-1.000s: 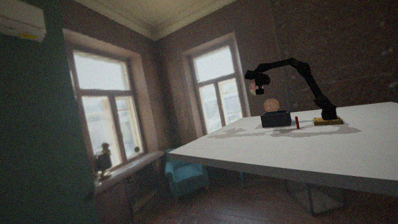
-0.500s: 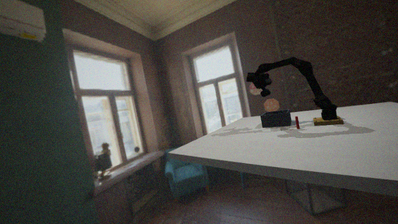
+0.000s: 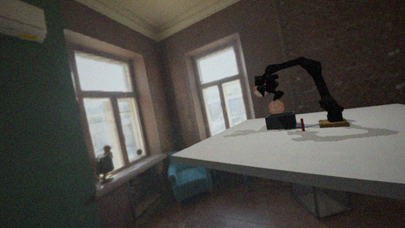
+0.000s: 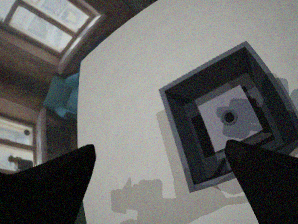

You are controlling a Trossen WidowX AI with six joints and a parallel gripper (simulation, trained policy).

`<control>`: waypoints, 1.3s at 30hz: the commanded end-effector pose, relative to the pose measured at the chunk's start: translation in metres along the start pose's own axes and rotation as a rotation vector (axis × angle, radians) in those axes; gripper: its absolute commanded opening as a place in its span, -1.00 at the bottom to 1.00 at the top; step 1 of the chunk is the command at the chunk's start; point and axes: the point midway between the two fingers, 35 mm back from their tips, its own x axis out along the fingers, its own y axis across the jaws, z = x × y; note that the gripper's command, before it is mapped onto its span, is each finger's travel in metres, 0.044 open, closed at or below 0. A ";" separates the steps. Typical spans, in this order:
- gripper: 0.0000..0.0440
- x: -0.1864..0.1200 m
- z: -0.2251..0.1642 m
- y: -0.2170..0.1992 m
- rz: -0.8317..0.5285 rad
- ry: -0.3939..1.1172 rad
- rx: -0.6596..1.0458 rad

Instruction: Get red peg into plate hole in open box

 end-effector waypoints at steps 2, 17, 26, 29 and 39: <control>1.00 -0.008 -0.009 -0.022 -0.046 0.044 -0.150; 1.00 -0.031 -0.034 -0.099 -0.176 0.197 -0.631; 1.00 -0.042 -0.047 -0.153 -0.233 0.309 -0.917; 1.00 -0.043 -0.053 -0.172 -0.240 0.351 -1.007; 1.00 -0.027 -0.072 -0.221 -0.223 0.434 -1.190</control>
